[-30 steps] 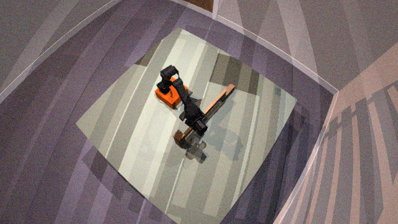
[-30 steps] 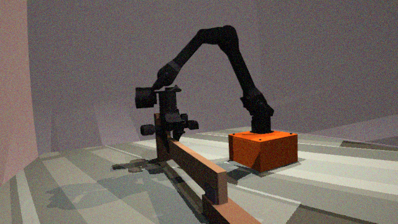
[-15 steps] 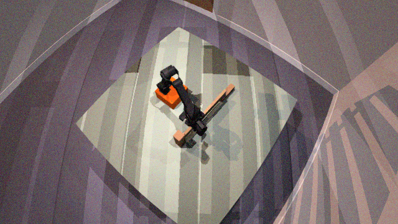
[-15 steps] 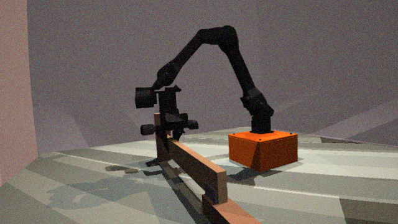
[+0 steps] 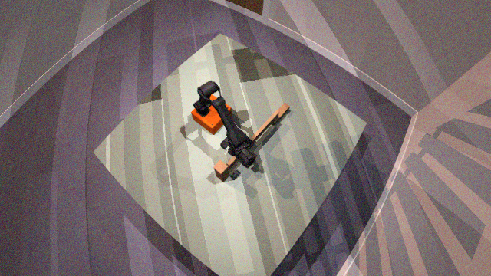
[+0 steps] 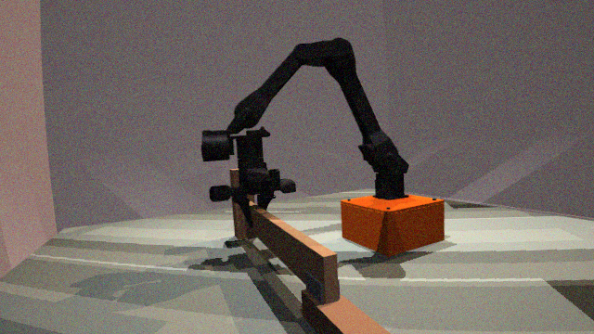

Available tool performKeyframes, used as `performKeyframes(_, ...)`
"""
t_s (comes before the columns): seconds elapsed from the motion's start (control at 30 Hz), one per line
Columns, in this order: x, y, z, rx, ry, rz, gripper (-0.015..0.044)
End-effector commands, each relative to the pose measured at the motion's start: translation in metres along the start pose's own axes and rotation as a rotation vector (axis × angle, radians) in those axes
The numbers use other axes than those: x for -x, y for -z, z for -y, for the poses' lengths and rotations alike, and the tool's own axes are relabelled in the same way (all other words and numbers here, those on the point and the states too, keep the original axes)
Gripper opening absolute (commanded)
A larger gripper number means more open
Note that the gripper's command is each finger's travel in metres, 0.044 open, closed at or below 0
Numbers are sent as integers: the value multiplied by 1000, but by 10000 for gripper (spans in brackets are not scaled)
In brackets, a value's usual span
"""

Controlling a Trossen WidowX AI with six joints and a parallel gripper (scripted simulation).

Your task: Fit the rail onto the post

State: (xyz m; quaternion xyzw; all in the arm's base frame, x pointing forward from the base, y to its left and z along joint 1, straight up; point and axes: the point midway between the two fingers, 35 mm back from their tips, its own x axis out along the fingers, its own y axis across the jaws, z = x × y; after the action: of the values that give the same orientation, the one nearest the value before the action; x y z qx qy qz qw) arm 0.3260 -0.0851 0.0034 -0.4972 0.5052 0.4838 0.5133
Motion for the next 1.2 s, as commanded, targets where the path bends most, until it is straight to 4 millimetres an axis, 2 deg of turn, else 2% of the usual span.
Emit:
performKeyframes(0.0,0,-2,1,-2,3,-4,0)
performKeyframes(1.17,2,-4,1,-2,3,-4,0)
